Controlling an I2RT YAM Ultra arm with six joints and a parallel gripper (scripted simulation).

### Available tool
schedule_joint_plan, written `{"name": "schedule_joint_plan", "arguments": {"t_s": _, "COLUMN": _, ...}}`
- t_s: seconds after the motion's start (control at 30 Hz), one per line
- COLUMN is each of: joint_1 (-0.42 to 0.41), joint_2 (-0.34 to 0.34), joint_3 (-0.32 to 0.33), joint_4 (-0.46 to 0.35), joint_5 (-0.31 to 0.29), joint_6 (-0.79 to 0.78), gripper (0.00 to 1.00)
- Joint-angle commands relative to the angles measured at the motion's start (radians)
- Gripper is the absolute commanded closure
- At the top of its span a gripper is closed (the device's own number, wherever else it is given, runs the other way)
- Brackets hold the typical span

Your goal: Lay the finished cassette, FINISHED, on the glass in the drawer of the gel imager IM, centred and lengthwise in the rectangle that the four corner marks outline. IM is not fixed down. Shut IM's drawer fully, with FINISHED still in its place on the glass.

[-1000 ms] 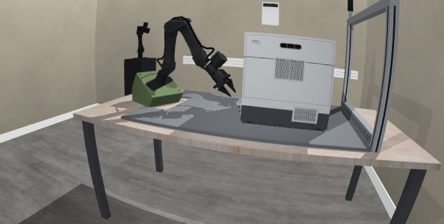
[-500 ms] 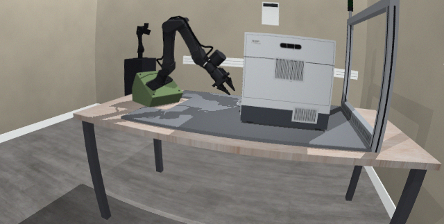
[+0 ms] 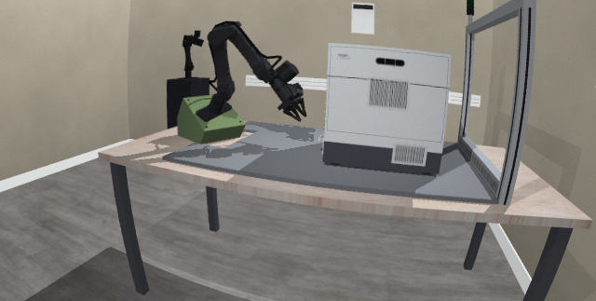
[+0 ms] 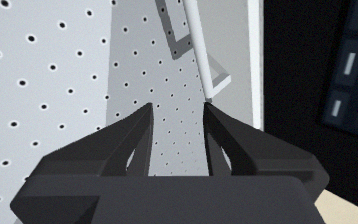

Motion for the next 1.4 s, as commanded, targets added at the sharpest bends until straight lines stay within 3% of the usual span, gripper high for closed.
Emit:
{"name": "schedule_joint_plan", "arguments": {"t_s": 0.0, "joint_1": 0.047, "joint_2": -0.059, "joint_3": -0.006, "joint_4": -0.121, "joint_5": 0.101, "joint_6": 0.192, "gripper": 0.65}}
{"name": "schedule_joint_plan", "arguments": {"t_s": 0.23, "joint_1": 0.134, "joint_2": -0.13, "joint_3": -0.006, "joint_4": -0.334, "joint_5": 0.21, "joint_6": 0.501, "gripper": 0.65}}
{"name": "schedule_joint_plan", "arguments": {"t_s": 0.3, "joint_1": 0.134, "joint_2": -0.13, "joint_3": -0.006, "joint_4": -0.334, "joint_5": 0.21, "joint_6": 0.501, "gripper": 0.65}}
{"name": "schedule_joint_plan", "arguments": {"t_s": 0.33, "joint_1": 0.155, "joint_2": -0.107, "joint_3": 0.015, "joint_4": -0.417, "joint_5": 0.231, "joint_6": 0.576, "gripper": 0.65}}
{"name": "schedule_joint_plan", "arguments": {"t_s": 0.47, "joint_1": 0.189, "joint_2": -0.168, "joint_3": 0.017, "joint_4": -0.539, "joint_5": 0.246, "joint_6": 0.766, "gripper": 0.65}}
{"name": "schedule_joint_plan", "arguments": {"t_s": 0.63, "joint_1": 0.236, "joint_2": -0.175, "joint_3": 0.032, "joint_4": -0.721, "joint_5": 0.252, "joint_6": 1.012, "gripper": 0.65}}
{"name": "schedule_joint_plan", "arguments": {"t_s": 0.8, "joint_1": 0.26, "joint_2": -0.184, "joint_3": 0.071, "joint_4": -0.89, "joint_5": 0.201, "joint_6": 1.253, "gripper": 0.65}}
{"name": "schedule_joint_plan", "arguments": {"t_s": 0.87, "joint_1": 0.26, "joint_2": -0.184, "joint_3": 0.071, "joint_4": -0.89, "joint_5": 0.201, "joint_6": 1.253, "gripper": 0.65}}
{"name": "schedule_joint_plan", "arguments": {"t_s": 0.9, "joint_1": 0.24, "joint_2": -0.154, "joint_3": 0.111, "joint_4": -0.947, "joint_5": 0.183, "joint_6": 1.32, "gripper": 0.65}}
{"name": "schedule_joint_plan", "arguments": {"t_s": 0.97, "joint_1": 0.219, "joint_2": -0.13, "joint_3": 0.144, "joint_4": -0.985, "joint_5": 0.151, "joint_6": 1.386, "gripper": 0.65}}
{"name": "schedule_joint_plan", "arguments": {"t_s": 1.37, "joint_1": 0.067, "joint_2": -0.024, "joint_3": 0.297, "joint_4": -1.125, "joint_5": -0.073, "joint_6": 1.671, "gripper": 0.65}}
